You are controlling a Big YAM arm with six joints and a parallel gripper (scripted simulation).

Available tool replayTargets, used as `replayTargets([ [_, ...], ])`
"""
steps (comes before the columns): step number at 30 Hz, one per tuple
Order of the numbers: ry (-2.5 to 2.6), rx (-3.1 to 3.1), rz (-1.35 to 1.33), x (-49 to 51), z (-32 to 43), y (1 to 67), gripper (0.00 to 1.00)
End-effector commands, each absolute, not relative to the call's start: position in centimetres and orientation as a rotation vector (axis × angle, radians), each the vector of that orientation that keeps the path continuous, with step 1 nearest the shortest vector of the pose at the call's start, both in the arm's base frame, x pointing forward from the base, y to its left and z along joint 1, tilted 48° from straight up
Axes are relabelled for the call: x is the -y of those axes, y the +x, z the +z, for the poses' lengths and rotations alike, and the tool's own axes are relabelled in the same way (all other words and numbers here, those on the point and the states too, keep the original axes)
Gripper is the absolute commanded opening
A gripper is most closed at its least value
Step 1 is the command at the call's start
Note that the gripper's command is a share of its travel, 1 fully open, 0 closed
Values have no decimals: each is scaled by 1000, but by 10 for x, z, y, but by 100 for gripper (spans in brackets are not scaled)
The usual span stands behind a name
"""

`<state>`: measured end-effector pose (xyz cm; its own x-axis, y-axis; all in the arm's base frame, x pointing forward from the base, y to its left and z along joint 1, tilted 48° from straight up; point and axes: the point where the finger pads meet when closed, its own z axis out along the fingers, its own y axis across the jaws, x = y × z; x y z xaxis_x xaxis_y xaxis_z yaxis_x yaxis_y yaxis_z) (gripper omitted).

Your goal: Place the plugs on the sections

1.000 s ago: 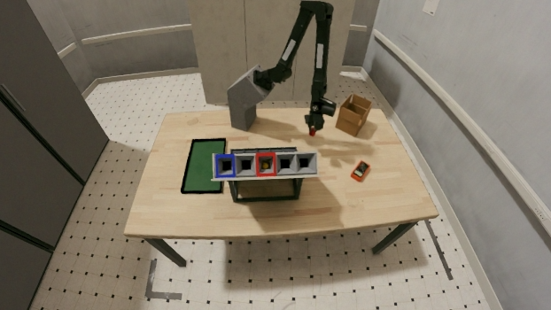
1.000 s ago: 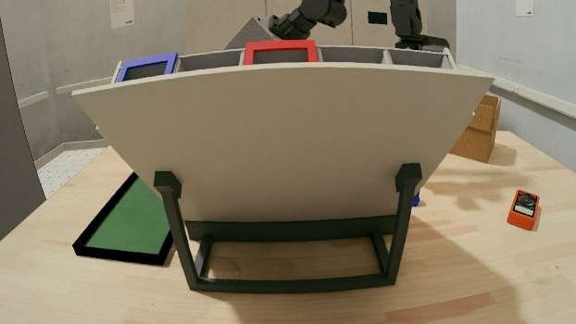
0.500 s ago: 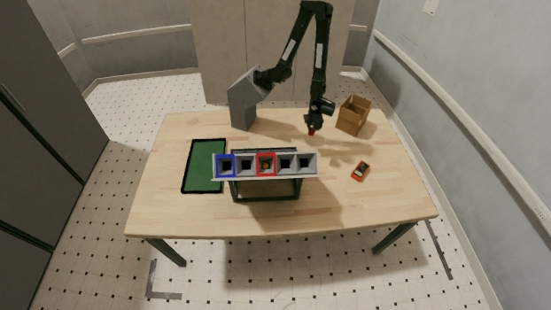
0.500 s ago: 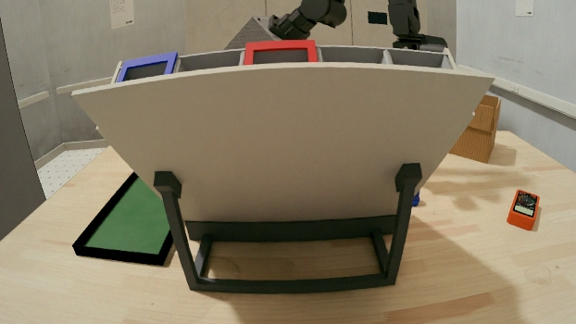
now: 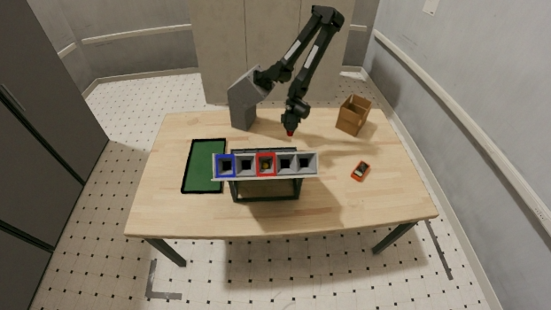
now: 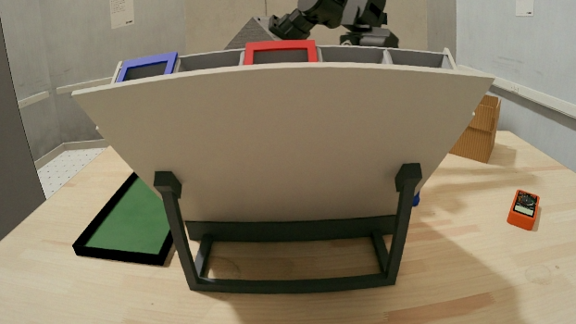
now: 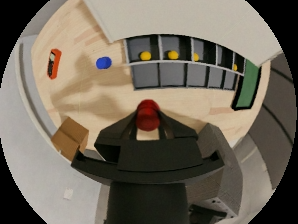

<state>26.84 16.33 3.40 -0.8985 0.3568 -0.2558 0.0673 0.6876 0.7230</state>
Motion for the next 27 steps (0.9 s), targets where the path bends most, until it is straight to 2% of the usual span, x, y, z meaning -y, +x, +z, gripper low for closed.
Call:
replayTargets([
  [1, 230, -2498, 1029, -145, 19, 277, 0],
  [27, 235, -2531, 990, -19, -82, 286, 0],
])
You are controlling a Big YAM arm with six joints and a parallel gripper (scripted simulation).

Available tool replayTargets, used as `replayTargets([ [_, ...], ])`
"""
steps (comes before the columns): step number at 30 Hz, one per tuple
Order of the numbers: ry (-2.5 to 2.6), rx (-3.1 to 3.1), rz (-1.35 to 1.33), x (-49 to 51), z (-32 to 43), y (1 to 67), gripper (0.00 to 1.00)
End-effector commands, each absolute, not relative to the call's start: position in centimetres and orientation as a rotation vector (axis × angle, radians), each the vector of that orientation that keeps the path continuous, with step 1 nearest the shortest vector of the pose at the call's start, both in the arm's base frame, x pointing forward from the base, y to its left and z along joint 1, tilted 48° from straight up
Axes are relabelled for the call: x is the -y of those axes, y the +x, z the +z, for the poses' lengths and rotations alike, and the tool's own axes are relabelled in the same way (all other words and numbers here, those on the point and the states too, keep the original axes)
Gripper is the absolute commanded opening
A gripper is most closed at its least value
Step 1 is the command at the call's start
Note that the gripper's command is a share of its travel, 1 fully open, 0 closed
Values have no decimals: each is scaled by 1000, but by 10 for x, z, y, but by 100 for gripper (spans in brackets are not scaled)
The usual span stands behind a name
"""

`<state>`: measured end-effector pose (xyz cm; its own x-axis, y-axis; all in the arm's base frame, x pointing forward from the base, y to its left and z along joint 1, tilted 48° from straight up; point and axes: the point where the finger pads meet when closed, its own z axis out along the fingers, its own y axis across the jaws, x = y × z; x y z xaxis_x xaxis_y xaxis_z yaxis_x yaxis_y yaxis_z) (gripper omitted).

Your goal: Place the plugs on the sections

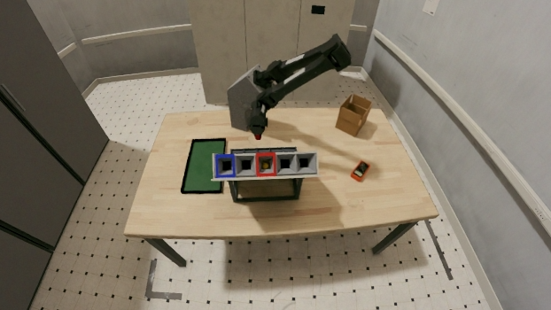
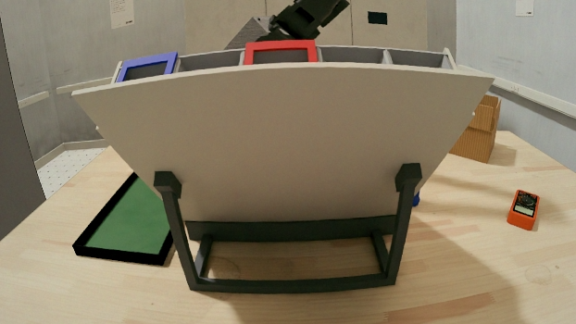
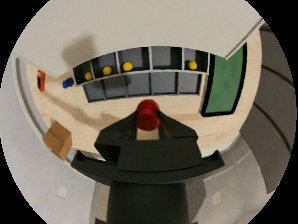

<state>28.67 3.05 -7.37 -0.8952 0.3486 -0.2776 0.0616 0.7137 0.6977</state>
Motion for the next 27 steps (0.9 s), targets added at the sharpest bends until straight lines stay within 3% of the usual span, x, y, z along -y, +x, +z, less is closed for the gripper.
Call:
replayTargets([
  [1, 233, -2532, 988, -16, -85, 286, 0],
  [27, 303, -2533, 987, 4, -108, 290, 0],
])
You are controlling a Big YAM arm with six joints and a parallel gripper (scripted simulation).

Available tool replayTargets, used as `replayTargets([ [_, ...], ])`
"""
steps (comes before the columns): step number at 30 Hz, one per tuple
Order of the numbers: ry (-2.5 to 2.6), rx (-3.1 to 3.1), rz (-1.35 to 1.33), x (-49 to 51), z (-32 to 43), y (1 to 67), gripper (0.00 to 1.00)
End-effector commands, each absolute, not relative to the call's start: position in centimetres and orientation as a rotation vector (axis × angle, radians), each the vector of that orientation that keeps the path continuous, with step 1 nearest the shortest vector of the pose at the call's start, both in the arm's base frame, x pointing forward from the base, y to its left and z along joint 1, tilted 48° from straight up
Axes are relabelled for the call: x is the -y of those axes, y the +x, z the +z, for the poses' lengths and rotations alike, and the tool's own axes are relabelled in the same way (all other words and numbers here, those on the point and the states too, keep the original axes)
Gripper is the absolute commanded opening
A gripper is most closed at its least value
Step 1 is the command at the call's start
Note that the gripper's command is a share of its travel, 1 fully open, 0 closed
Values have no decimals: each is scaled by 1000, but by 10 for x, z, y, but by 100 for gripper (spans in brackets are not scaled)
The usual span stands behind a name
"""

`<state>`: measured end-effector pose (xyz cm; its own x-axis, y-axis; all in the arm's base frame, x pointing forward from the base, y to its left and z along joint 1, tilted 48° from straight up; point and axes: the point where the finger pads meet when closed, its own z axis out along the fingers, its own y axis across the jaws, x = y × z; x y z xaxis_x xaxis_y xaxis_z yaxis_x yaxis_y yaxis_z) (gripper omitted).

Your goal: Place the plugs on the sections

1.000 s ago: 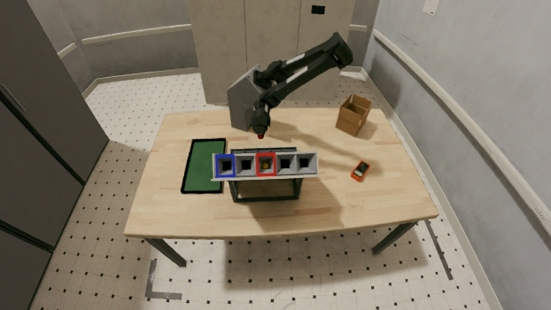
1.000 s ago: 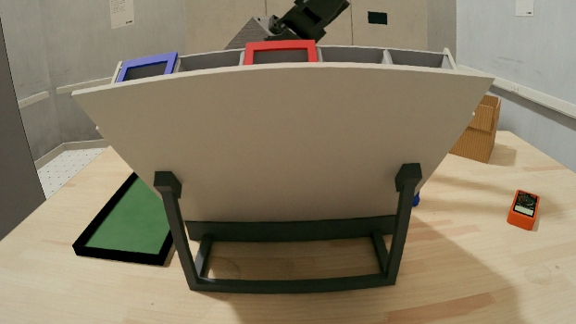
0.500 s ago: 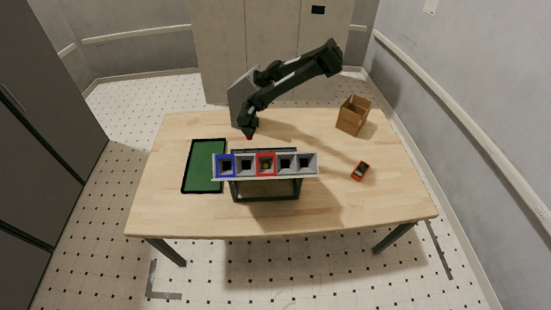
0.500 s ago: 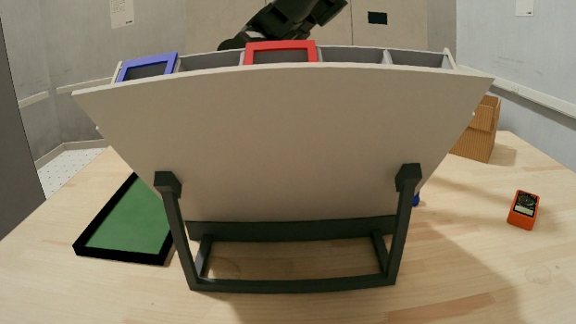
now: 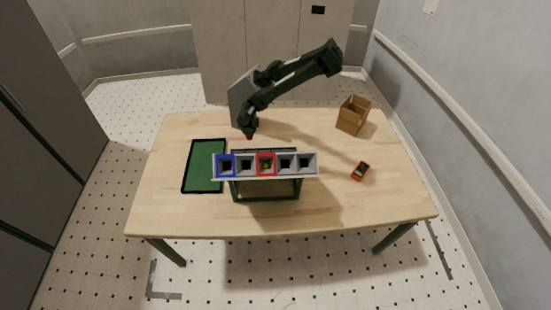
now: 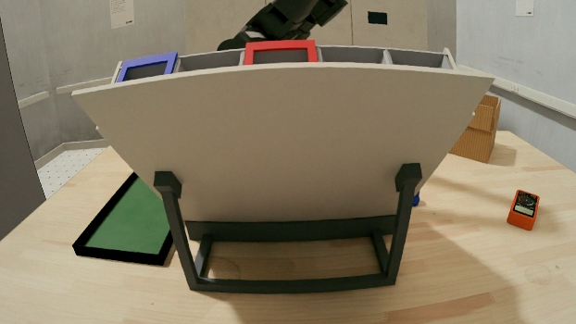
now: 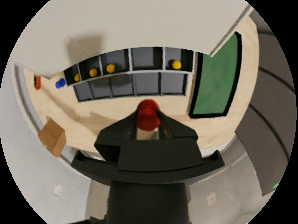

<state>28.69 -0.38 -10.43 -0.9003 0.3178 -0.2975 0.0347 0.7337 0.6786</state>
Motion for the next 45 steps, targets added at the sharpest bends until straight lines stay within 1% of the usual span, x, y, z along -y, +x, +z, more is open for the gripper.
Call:
replayTargets([
  [1, 301, -2533, 986, 0, -113, 293, 0],
  [14, 271, -2537, 981, -53, -170, 331, 0],
  [45, 220, -2557, 981, -61, -180, 335, 0],
])
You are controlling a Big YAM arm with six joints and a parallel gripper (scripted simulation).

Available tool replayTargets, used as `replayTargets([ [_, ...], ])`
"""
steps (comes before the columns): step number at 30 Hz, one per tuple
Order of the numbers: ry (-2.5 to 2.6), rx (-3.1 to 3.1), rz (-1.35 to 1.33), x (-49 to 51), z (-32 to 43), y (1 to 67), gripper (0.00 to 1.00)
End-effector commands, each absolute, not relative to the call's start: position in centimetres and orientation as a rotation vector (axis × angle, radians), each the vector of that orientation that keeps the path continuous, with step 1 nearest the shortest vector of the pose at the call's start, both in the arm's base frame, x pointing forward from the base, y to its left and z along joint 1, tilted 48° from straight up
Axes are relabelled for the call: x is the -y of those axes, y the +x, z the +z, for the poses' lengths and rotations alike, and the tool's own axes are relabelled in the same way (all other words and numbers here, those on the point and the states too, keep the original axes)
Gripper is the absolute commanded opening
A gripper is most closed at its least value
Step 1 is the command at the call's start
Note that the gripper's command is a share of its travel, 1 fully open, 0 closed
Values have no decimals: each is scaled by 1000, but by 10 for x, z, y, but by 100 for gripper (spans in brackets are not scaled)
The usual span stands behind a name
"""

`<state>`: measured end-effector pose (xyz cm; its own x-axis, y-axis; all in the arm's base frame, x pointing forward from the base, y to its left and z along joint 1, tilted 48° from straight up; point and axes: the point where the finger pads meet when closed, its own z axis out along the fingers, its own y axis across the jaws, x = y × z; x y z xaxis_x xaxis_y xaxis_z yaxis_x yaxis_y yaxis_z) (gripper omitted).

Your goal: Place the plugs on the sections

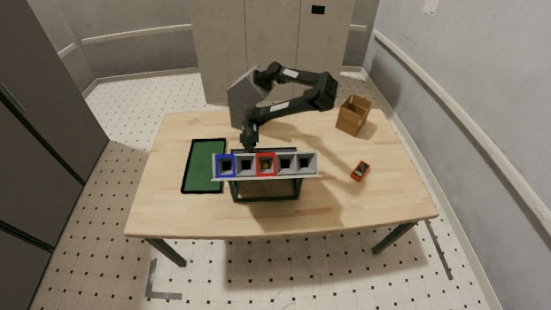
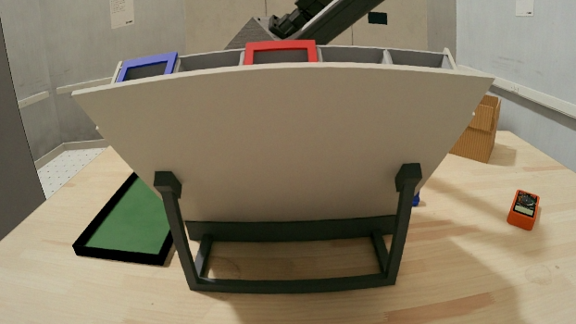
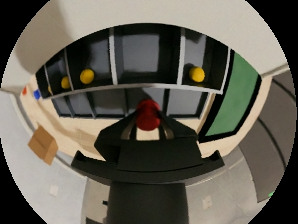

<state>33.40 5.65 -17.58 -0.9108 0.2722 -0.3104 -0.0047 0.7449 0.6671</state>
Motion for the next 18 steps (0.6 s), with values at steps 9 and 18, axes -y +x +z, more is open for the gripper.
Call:
replayTargets([
  [9, 226, -2553, 981, -64, -183, 337, 0],
  [18, 228, -2540, 976, -66, -185, 338, 0],
])
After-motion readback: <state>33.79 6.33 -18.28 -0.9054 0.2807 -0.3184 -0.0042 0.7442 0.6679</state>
